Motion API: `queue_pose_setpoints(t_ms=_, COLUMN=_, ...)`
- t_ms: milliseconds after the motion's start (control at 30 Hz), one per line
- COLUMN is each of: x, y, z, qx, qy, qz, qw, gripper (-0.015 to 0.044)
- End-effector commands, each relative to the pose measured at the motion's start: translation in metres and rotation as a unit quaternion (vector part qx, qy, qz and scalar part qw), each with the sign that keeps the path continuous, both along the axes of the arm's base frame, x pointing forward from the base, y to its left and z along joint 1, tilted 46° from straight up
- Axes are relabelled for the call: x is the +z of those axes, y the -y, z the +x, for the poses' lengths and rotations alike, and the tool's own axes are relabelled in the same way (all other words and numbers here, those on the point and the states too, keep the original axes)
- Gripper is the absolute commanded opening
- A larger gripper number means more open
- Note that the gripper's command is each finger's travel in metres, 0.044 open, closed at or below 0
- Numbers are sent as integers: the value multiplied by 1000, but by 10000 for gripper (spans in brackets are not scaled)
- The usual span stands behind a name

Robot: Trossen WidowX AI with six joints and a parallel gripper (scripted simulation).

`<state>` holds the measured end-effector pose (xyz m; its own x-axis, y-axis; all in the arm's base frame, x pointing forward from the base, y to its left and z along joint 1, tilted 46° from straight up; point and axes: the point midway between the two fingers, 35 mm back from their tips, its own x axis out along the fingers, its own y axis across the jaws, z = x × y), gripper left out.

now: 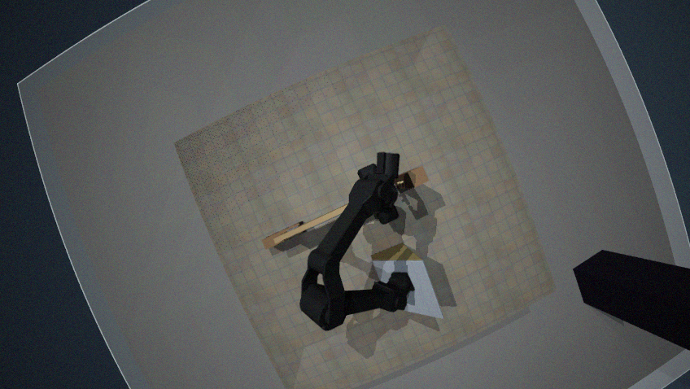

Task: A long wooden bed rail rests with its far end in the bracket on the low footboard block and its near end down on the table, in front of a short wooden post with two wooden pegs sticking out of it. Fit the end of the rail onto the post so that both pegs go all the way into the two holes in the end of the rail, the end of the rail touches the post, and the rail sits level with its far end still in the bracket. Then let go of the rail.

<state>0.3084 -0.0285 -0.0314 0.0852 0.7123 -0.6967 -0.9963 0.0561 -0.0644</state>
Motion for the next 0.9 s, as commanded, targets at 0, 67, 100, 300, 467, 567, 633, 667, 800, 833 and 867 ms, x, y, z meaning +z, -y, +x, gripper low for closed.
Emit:
queue_pose_setpoints(t_ms=0, x=0, y=1, z=-1, qx=-2, qy=0, qz=0, qw=1000, gripper=0)
queue_pose_setpoints(t_ms=67, x=0, y=1, z=-1, qx=-2, qy=0, qz=0, qw=1000, gripper=0)
queue_pose_setpoints(t_ms=100, x=0, y=1, z=-1, qx=-2, qy=0, qz=0, qw=1000, gripper=0)
queue_pose_setpoints(t_ms=300, x=0, y=1, z=-1, qx=-2, qy=0, qz=0, qw=1000, gripper=0)
queue_pose_setpoints(t_ms=467, x=-1, y=1, z=-1, qx=-2, qy=0, qz=0, qw=1000, gripper=0)
queue_pose_setpoints(t_ms=567, x=-2, y=2, z=-2, qx=-2, qy=0, qz=0, qw=1000, gripper=0)
queue_pose_setpoints(t_ms=633, x=-2, y=2, z=-2, qx=-2, qy=0, qz=0, qw=1000, gripper=0)
queue_pose_setpoints(t_ms=667, x=-2, y=2, z=-2, qx=-2, qy=0, qz=0, qw=1000, gripper=0)
queue_pose_setpoints(t_ms=800, x=-3, y=3, z=-2, qx=-2, qy=0, qz=0, qw=1000, gripper=0)
queue_pose_setpoints(t_ms=833, x=-3, y=4, z=-2, qx=-2, qy=0, qz=0, qw=1000, gripper=0)
queue_pose_setpoints(t_ms=867, x=-3, y=4, z=-2, qx=-2, qy=0, qz=0, qw=1000, gripper=0)
